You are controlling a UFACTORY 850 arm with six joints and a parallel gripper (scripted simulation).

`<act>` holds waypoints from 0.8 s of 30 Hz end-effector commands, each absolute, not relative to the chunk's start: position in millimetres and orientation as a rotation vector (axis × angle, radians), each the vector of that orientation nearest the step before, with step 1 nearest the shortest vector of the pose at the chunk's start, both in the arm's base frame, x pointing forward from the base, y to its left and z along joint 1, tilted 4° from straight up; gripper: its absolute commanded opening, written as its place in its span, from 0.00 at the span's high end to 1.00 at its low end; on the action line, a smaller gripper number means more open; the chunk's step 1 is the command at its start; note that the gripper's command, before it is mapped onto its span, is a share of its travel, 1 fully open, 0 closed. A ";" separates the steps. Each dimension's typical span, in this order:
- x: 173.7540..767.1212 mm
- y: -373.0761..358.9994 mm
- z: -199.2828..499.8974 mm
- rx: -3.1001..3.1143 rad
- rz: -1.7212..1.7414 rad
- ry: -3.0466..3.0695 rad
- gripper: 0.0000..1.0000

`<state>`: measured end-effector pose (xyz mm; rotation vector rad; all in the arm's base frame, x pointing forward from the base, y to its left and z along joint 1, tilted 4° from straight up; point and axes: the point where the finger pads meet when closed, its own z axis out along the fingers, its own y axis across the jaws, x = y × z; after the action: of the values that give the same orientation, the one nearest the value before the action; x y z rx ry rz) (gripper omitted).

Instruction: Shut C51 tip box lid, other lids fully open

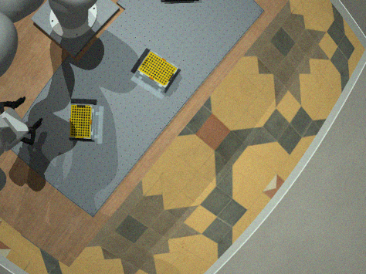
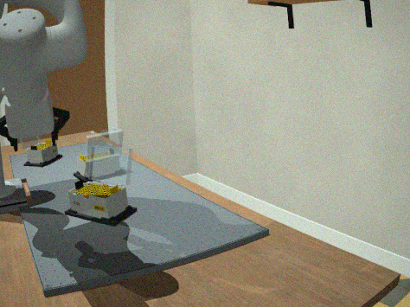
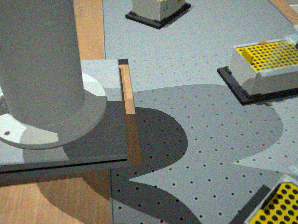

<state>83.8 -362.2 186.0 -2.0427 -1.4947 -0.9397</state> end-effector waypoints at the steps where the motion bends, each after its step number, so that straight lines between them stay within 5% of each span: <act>1: 84.0 -361.7 186.2 -2.170 -0.990 -1.362 0.00; 24: 83.9 -361.6 186.2 -2.669 -1.202 -0.548 0.00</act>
<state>83.2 -361.6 185.6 -2.5631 -0.7509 -1.1609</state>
